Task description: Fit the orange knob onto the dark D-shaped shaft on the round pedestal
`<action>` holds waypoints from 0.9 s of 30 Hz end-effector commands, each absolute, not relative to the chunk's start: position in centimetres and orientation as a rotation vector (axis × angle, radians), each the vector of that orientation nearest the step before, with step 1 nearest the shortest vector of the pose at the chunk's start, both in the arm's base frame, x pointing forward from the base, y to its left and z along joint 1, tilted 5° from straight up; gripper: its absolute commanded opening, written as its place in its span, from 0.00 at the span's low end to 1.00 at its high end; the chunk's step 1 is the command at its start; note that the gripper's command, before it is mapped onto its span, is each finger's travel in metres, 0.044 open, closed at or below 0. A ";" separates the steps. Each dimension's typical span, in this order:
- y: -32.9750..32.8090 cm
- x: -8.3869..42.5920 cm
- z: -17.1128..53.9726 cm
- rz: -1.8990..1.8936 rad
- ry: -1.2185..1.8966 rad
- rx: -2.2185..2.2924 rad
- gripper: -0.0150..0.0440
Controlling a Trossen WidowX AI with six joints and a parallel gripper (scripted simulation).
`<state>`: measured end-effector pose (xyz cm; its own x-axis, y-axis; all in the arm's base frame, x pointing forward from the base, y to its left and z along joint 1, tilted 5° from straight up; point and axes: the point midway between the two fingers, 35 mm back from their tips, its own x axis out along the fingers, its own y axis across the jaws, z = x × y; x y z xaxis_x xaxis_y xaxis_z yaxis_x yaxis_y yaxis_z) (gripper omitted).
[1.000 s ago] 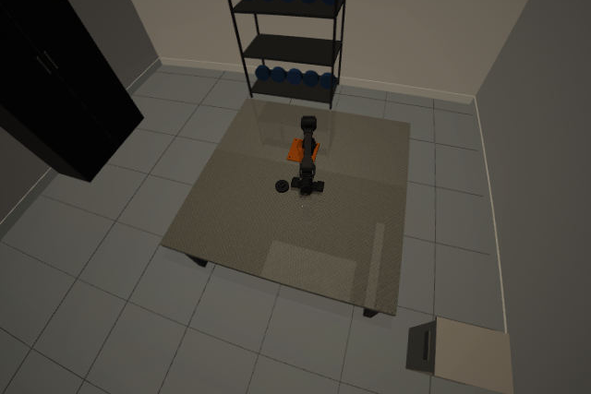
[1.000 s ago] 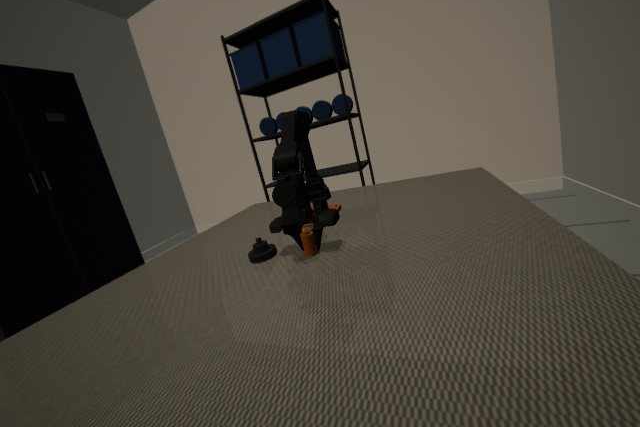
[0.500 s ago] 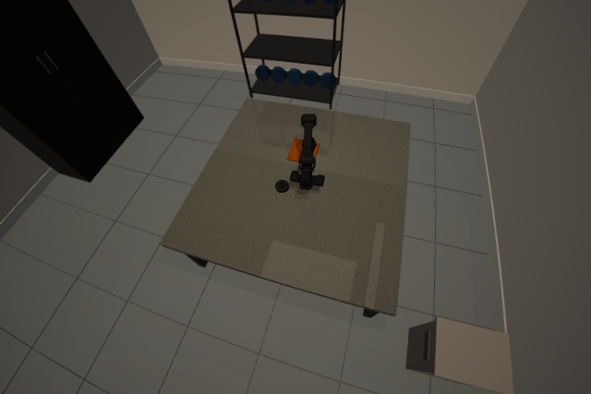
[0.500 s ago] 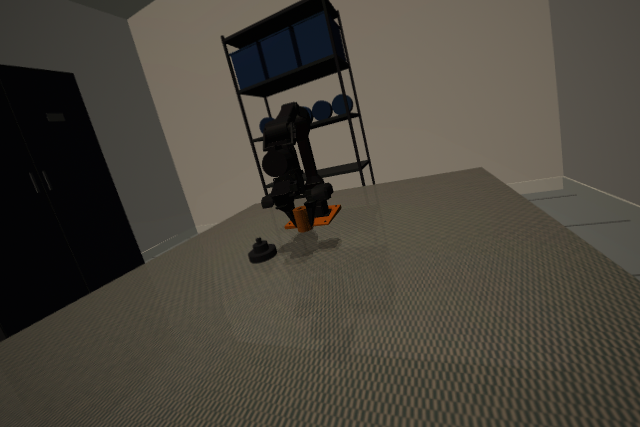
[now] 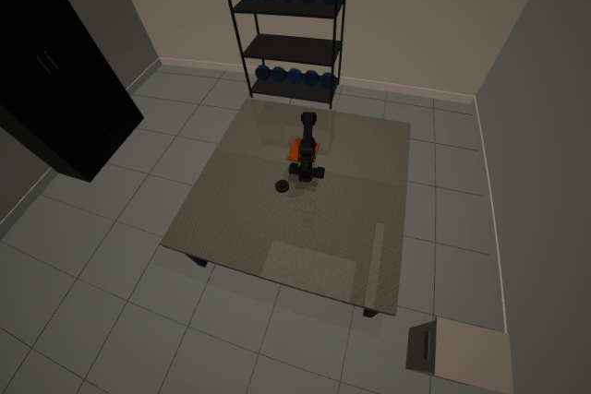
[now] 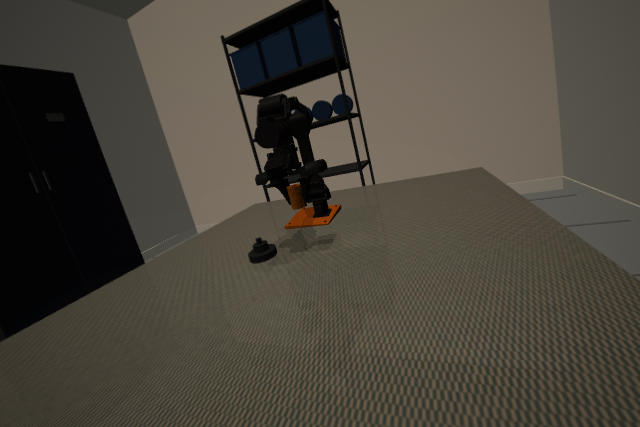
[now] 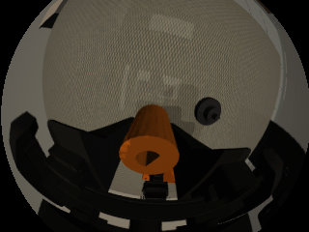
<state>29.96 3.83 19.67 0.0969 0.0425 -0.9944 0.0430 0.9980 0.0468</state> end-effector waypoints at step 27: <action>-4.8 30.5 16.7 -0.028 1.475 0.064 0.25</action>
<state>30.65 -4.09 17.05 0.0986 0.0223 -0.9949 0.0576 0.9979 0.0281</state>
